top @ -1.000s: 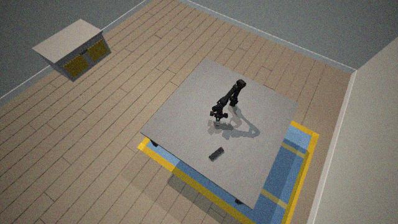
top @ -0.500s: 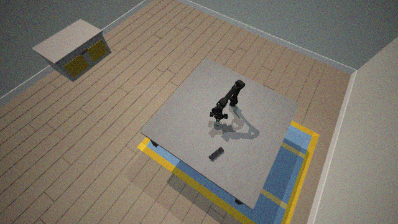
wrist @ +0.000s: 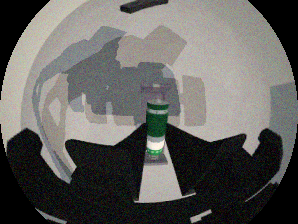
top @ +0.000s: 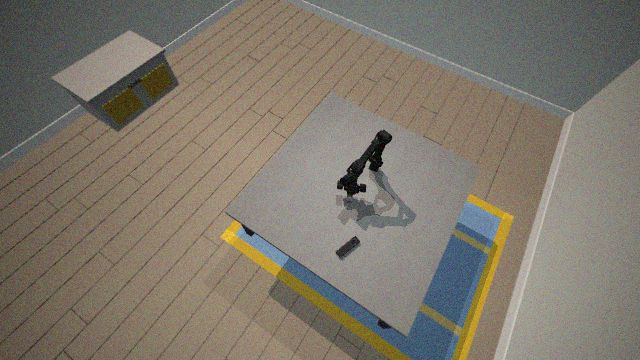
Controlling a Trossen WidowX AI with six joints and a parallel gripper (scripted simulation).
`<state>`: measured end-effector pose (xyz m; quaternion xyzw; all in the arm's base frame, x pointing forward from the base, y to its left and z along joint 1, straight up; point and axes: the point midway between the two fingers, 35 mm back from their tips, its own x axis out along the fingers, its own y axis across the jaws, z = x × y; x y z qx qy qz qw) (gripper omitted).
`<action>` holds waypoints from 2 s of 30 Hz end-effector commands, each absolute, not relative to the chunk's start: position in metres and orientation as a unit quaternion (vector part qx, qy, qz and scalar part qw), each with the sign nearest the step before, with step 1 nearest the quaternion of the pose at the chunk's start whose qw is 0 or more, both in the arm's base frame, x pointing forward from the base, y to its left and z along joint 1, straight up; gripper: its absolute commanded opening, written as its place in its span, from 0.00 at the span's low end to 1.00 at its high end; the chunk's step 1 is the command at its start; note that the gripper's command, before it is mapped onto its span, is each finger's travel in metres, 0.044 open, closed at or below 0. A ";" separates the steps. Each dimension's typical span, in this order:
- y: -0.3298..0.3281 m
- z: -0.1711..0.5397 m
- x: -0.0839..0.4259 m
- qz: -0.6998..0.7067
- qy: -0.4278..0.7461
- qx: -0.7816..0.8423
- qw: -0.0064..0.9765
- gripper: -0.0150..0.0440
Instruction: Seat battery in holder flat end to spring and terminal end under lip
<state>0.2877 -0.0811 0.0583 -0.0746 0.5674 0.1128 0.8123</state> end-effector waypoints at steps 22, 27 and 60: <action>-0.080 0.052 0.291 0.108 0.643 -0.080 0.754 0.37; -0.080 0.052 0.292 0.107 0.656 -0.082 0.743 0.37; -0.078 0.051 0.296 0.107 0.706 -0.092 0.694 0.37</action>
